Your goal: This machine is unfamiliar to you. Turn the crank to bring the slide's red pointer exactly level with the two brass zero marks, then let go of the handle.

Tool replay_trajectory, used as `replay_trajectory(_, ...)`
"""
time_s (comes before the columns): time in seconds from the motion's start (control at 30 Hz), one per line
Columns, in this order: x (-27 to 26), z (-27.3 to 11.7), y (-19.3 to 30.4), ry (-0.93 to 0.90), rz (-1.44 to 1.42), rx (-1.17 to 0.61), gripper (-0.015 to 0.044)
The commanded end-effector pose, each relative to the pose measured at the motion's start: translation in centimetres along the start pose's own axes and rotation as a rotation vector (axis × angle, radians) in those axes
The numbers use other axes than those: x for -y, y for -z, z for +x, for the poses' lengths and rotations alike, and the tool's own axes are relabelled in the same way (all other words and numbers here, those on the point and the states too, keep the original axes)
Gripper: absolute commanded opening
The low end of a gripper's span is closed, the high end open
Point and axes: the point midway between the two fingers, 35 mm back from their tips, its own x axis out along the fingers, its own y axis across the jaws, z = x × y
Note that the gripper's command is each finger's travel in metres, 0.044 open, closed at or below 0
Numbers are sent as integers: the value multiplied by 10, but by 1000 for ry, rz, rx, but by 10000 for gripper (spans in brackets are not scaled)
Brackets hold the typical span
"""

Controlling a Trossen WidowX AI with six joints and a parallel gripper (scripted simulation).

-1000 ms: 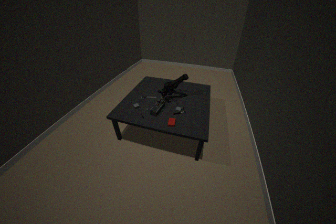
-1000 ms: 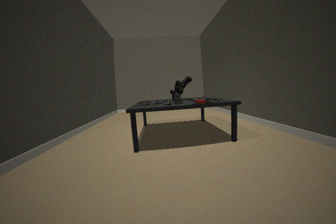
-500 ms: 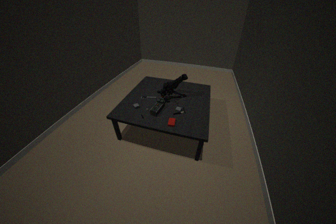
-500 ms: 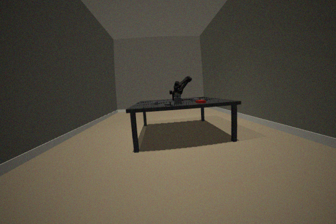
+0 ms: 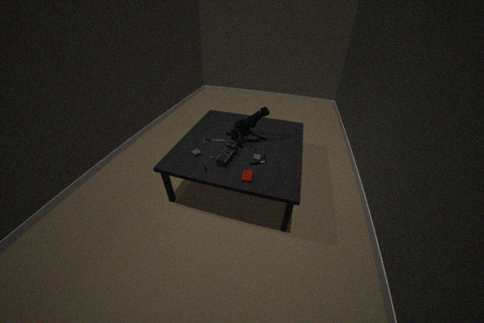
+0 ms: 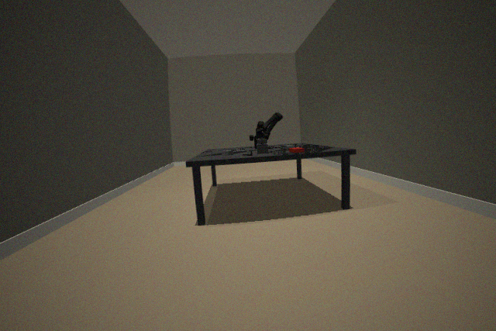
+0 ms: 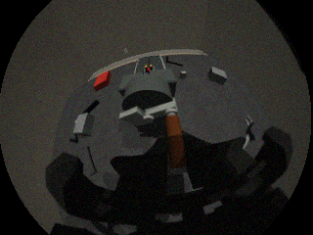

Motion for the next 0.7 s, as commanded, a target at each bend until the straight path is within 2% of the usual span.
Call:
replay_trajectory(0.0,3,7,6,13,6,-10,0)
replay_trajectory(0.67,-3,21,20,12,7,-10,0)
